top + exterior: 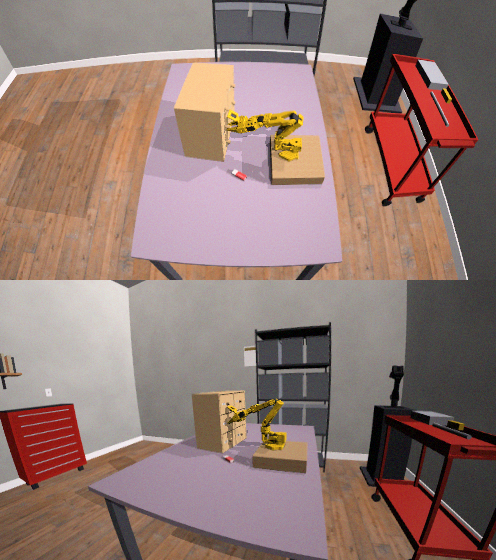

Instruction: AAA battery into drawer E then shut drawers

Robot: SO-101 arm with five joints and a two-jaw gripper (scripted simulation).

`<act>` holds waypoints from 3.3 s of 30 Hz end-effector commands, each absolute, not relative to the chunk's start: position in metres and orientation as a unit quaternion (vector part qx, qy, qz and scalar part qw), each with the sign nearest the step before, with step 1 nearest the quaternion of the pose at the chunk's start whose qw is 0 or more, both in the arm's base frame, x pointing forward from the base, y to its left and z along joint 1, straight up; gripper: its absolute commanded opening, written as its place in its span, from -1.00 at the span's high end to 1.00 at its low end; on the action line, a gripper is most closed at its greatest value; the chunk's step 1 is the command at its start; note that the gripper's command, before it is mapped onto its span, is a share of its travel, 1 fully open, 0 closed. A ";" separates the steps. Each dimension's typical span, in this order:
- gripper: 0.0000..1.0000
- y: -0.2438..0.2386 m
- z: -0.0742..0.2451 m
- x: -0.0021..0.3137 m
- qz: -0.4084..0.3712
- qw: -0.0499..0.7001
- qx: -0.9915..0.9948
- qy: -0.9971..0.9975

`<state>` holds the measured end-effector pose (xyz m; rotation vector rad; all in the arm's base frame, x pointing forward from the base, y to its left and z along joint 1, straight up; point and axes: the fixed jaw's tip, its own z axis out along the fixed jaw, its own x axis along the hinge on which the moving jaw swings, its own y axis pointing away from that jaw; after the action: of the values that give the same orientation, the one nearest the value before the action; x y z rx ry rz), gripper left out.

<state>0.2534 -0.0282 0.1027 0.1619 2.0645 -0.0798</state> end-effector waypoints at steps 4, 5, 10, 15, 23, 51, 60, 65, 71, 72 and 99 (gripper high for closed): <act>0.84 -0.023 0.104 0.256 -0.026 0.514 0.060 0.855; 0.86 -0.023 0.104 0.256 -0.026 0.514 0.060 0.855; 0.93 -0.023 0.104 0.256 -0.026 0.514 0.060 0.855; 1.00 -0.023 0.104 0.256 -0.026 0.514 0.060 0.855; 1.00 -0.023 0.104 0.256 -0.026 0.514 0.060 0.855; 1.00 -0.028 0.104 0.244 -0.036 0.514 0.066 0.855; 1.00 -0.029 0.103 0.242 -0.037 0.514 0.066 0.855; 1.00 -0.029 0.103 0.242 -0.037 0.514 0.066 0.855; 1.00 -0.028 0.104 0.241 -0.037 0.514 0.067 0.855; 1.00 -0.028 0.104 0.240 -0.037 0.514 0.067 0.855; 1.00 -0.028 0.103 0.233 -0.037 0.514 0.068 0.855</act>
<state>0.2348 -0.0286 0.1025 0.1717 2.0585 -0.0883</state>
